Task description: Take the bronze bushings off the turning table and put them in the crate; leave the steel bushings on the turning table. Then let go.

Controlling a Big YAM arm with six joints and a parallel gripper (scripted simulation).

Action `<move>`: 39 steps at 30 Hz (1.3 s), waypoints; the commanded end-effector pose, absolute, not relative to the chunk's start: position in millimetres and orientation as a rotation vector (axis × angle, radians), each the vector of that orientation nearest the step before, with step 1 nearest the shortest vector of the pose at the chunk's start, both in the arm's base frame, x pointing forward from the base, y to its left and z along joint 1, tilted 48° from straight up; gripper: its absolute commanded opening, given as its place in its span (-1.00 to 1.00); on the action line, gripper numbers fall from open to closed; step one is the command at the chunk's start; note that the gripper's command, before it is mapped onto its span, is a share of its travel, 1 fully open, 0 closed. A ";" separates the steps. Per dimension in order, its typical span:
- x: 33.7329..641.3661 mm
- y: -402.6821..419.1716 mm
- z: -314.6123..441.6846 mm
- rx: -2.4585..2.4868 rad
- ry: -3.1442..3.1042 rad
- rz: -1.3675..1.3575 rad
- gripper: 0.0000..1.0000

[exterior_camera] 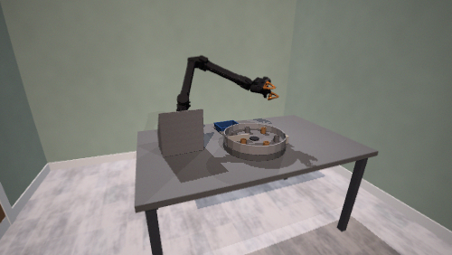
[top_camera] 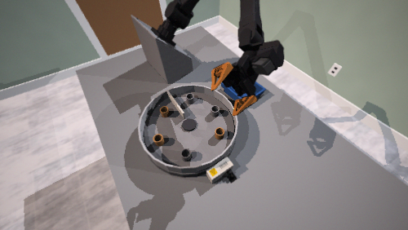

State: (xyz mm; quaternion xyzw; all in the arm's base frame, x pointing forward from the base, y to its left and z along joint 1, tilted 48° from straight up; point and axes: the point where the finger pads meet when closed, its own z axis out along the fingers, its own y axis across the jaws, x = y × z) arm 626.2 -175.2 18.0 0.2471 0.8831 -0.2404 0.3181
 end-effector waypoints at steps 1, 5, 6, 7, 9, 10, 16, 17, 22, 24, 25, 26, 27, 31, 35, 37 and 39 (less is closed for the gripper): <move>627.5 -179.3 22.7 0.658 2.313 -0.633 1.00; 627.5 -179.3 22.7 0.658 2.313 -0.633 1.00; 627.5 -179.3 22.7 0.658 2.313 -0.633 1.00; 627.5 -179.3 22.7 0.658 2.313 -0.633 1.00; 627.5 -179.3 22.7 0.658 2.313 -0.633 1.00; 627.5 -179.3 22.7 0.658 2.313 -0.633 1.00; 627.5 -179.3 22.7 0.658 2.313 -0.633 1.00; 627.5 -179.3 22.7 0.658 2.313 -0.633 1.00; 601.1 -204.0 -9.7 0.676 2.436 -0.609 1.00; 598.5 -206.8 -13.8 0.675 2.460 -0.592 1.00; 596.1 -208.9 -17.3 0.675 2.479 -0.578 1.00; 594.5 -211.7 -20.3 0.675 2.500 -0.560 1.00; 587.5 -212.3 -27.3 0.675 2.528 -0.548 1.00; 556.1 -216.1 -56.2 0.681 2.660 -0.464 1.00; 520.4 -218.5 -84.3 0.704 2.806 -0.326 1.00; 504.2 -216.9 -94.6 0.717 2.860 -0.269 1.00; 484.1 -215.0 -106.1 0.740 2.927 -0.176 1.00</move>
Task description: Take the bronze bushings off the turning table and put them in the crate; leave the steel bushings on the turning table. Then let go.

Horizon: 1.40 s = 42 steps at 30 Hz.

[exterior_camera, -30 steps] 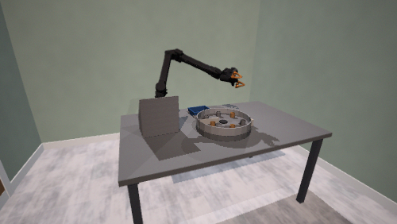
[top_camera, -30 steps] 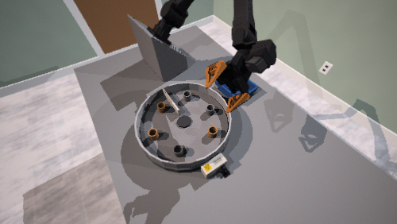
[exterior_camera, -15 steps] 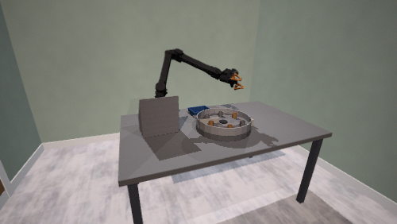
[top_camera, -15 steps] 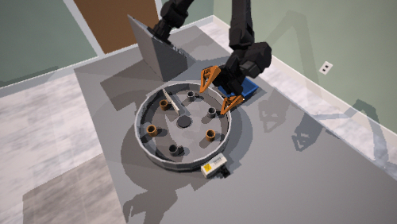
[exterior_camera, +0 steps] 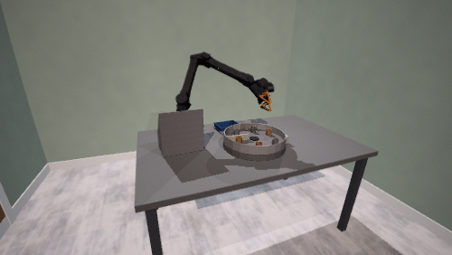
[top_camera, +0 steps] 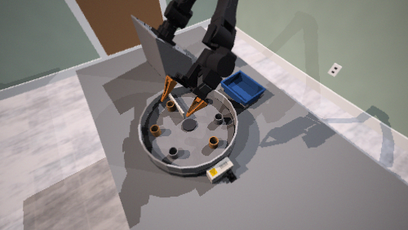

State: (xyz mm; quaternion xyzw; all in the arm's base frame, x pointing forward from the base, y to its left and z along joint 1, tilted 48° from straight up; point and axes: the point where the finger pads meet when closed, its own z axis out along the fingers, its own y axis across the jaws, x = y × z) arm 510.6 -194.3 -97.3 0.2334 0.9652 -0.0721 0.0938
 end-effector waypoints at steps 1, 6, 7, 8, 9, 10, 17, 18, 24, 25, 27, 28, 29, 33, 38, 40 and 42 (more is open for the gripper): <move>473.3 -213.5 -111.5 0.754 2.960 -0.122 1.00; 414.5 -198.8 -131.7 0.864 3.101 0.229 1.00; 402.3 -194.6 -133.1 0.896 3.119 0.321 1.00; 389.8 -189.5 -135.3 0.931 3.134 0.414 1.00; 378.2 -184.4 -135.4 0.968 3.140 0.514 1.00; 367.4 -179.3 -135.3 1.006 3.141 0.611 1.00; 319.2 -151.1 -118.9 1.260 3.011 1.193 1.00; 315.6 -148.7 -116.1 1.289 2.984 1.253 1.00; 343.4 -156.5 -99.9 1.208 2.962 1.231 1.00; 344.2 -157.1 -100.5 1.204 2.960 1.226 1.00; 337.3 -151.7 -103.2 1.218 2.968 1.242 1.00; 337.3 -151.7 -103.2 1.218 2.968 1.242 1.00; 337.3 -151.7 -103.2 1.218 2.968 1.242 1.00; 328.2 -160.6 -108.2 1.284 2.938 1.258 1.00; 331.8 -157.5 -105.5 1.260 2.949 1.250 -0.77; 331.8 -157.5 -105.5 1.260 2.949 1.250 -0.77; 331.8 -157.5 -105.5 1.260 2.949 1.250 -0.77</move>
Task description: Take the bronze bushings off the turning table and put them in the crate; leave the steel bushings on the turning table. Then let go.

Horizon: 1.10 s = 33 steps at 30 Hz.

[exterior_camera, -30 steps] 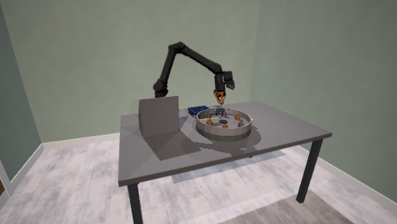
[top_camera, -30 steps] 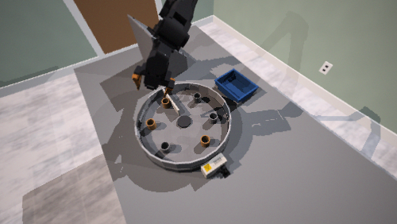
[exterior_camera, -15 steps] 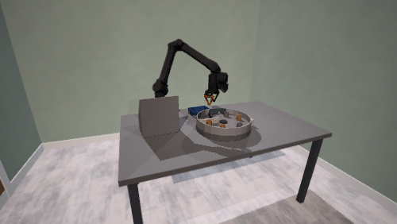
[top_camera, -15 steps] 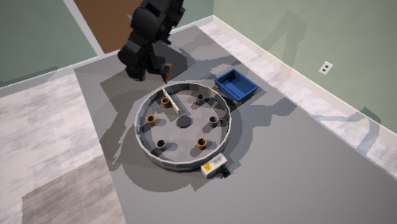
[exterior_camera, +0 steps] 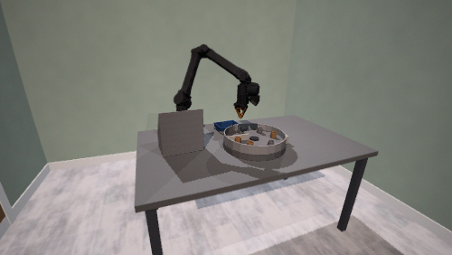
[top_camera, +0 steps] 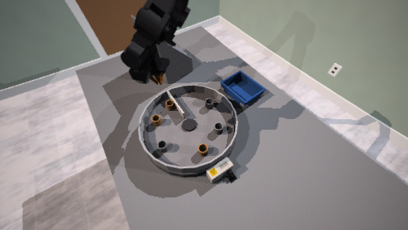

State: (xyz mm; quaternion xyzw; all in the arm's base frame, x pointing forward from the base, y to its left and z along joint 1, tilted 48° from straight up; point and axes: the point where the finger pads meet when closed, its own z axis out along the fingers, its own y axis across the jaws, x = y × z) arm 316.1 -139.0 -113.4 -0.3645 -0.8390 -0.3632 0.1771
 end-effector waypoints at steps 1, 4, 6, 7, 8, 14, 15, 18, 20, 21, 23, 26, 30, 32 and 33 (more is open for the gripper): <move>331.8 -157.5 -105.5 -1.041 -2.435 -1.032 -0.77; 331.8 -157.5 -105.5 -1.041 -2.435 -1.032 -0.77; 331.8 -157.5 -105.5 -1.041 -2.435 -1.032 -0.77; 331.8 -157.5 -105.5 -1.041 -2.434 -1.032 -0.77; 331.8 -157.5 -105.5 -1.041 -2.434 -1.032 -0.77; 331.8 -157.5 -105.5 -1.041 -2.435 -1.032 -0.77; 331.8 -157.5 -105.5 -1.041 -2.434 -1.032 -0.77; 331.8 -157.5 -105.5 -1.041 -2.434 -1.032 -0.77; 331.8 -157.5 -105.5 -1.041 -2.434 -1.032 -0.77; 331.8 -157.5 -105.5 -1.041 -2.434 -1.032 -0.77; 331.8 -157.5 -105.5 -1.041 -2.434 -1.032 -0.77; 331.8 -157.5 -105.5 -1.041 -2.435 -1.032 -0.77; 331.8 -157.5 -105.5 -1.041 -2.435 -1.032 -0.62; 331.8 -157.5 -105.5 -1.041 -2.435 -1.032 -0.62; 331.8 -157.5 -105.5 -1.041 -2.435 -1.032 -0.62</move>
